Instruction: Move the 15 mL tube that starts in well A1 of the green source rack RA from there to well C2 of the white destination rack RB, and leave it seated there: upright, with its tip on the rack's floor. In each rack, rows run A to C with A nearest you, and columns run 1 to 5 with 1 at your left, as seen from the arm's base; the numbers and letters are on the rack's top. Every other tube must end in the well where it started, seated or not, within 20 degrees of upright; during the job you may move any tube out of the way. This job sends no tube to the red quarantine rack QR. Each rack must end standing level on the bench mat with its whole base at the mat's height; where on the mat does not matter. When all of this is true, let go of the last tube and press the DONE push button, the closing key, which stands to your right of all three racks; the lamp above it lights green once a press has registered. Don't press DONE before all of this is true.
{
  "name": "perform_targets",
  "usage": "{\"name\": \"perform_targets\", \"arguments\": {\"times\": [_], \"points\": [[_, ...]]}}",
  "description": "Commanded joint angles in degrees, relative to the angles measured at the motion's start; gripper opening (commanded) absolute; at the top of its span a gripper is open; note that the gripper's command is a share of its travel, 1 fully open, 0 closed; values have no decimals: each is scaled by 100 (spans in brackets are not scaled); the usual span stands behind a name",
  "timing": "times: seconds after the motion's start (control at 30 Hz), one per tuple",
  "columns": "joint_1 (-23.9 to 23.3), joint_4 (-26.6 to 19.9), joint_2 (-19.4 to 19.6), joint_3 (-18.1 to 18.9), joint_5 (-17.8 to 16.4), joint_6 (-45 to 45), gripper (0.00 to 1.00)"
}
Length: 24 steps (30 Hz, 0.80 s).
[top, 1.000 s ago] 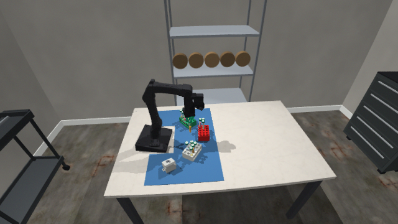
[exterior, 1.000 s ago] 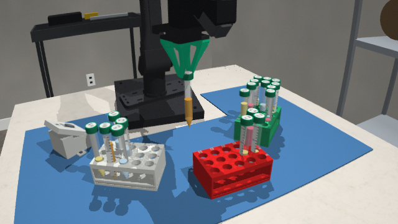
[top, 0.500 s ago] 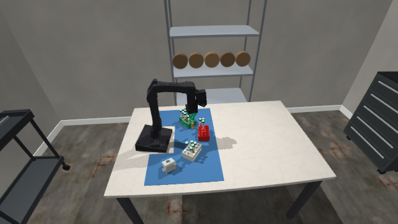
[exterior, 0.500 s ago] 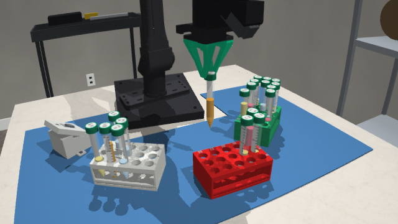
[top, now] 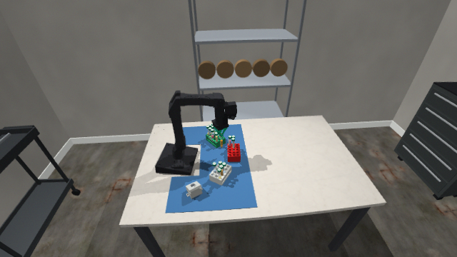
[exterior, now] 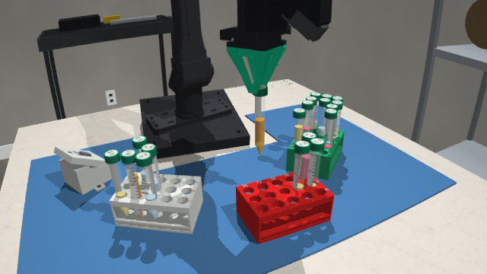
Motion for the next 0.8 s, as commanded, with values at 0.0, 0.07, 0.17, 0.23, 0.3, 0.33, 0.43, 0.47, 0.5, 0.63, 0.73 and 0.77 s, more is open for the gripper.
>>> {"name": "perform_targets", "arguments": {"times": [0.0,0.07,0.17,0.23,0.3,0.33,0.43,0.47,0.5,0.63,0.73,0.77], "points": [[3,3,-34,38,1,-892,0],[3,3,-34,38,1,-1150,0],[146,2,30,97,24,-1009,0],[216,1,64,128,34,-940,0],[284,0,99,161,45,-872,0],[352,-2,134,195,55,-805,0],[551,-8,244,300,86,-609,0],[615,-11,282,338,95,-545,0],[632,-12,293,348,98,-528,0],[592,-24,432,503,92,-568,0],[562,-36,537,622,87,-597,0],[553,-40,572,663,86,-607,0]]}}
